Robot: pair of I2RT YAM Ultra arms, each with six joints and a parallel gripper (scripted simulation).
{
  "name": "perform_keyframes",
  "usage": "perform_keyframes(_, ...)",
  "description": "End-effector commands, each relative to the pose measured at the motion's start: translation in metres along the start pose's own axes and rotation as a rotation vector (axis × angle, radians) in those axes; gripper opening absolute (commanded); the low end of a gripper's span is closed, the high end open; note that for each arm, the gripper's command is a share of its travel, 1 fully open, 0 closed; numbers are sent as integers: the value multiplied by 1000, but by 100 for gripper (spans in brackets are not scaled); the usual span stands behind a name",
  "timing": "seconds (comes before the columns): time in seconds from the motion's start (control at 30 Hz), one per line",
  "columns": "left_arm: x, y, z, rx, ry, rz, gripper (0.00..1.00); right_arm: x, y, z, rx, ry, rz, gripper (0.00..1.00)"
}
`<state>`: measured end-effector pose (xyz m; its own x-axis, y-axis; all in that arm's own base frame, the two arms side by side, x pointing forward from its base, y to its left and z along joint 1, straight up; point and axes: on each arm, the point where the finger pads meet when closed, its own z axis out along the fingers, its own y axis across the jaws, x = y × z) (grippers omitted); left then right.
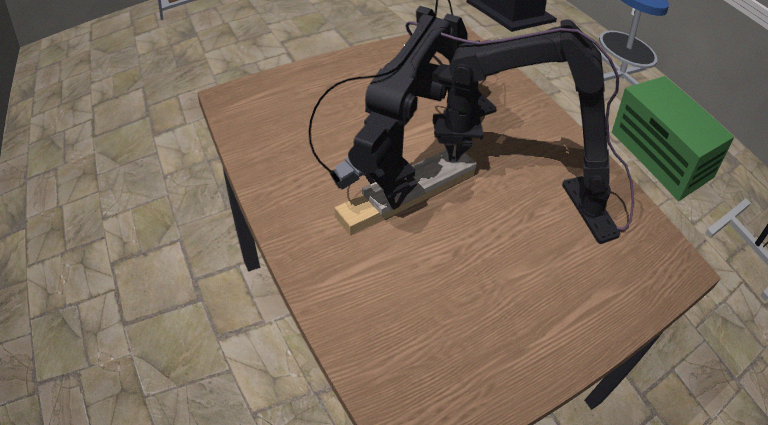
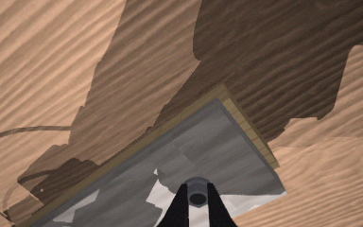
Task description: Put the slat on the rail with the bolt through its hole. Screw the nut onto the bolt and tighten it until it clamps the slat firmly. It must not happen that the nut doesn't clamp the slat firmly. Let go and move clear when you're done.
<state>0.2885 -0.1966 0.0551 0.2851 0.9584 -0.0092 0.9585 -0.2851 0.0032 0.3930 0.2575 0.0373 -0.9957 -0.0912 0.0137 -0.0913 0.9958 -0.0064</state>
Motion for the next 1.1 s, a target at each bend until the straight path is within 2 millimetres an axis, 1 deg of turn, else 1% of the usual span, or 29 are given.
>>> perform_keyframes(0.0, -3, 9, -4, -13, 3, 163, 11, -2, 1, -6, -8, -13, 11, 72)
perform_keyframes(0.37, -3, 9, -4, -7, 7, 598, 11, -2, 1, -6, -8, -13, 11, 72)
perform_keyframes(0.43, -3, 9, -4, -6, 8, 650, 11, -2, 1, -6, -8, -13, 11, 72)
perform_keyframes(1.07, -3, 9, -4, -6, 8, 656, 11, -2, 1, -6, -8, -13, 11, 72)
